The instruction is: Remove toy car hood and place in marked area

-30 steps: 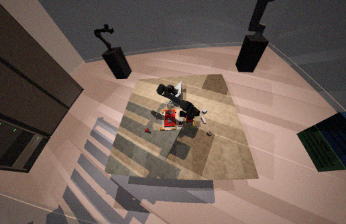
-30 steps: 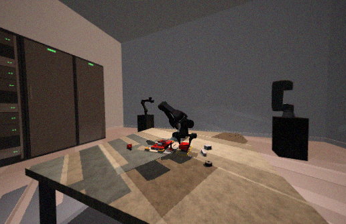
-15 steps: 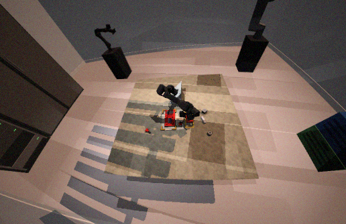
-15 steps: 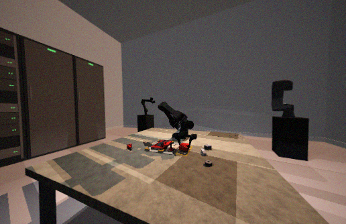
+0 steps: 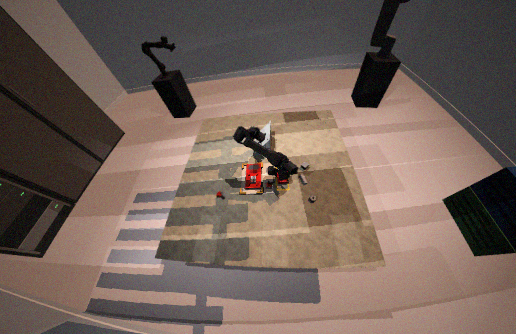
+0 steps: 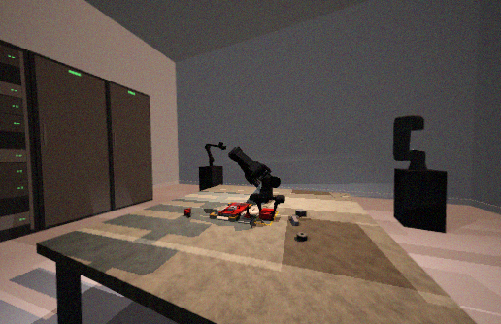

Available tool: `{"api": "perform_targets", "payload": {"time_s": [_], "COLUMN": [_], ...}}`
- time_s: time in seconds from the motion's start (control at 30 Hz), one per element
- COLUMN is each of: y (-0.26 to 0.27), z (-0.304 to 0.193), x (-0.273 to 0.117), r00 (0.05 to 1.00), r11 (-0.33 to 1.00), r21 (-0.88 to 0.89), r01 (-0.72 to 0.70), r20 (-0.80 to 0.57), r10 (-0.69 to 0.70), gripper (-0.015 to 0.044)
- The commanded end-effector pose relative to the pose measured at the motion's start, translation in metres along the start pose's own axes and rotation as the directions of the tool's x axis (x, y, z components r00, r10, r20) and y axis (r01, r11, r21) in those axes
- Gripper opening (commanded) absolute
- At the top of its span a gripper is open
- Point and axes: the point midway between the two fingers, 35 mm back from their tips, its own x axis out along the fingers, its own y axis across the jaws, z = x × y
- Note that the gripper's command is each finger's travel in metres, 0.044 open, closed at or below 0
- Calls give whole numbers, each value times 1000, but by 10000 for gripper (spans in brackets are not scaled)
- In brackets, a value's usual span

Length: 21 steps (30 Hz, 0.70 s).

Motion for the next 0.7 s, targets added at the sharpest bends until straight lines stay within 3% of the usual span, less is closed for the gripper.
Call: {"api": "perform_targets", "payload": {"time_s": [0.0,0.37,0.67], "y": [-1,-1,0], "z": [-1,-1,0], "x": [3,8,6], "r00": [1000,1000,1000], "r11": [1000,1000,1000], "r21": [-5,-5,0], "r01": [5,6,0], "r20": [0,0,0], "r10": [-5,-6,0], "gripper": [0,0,236]}}
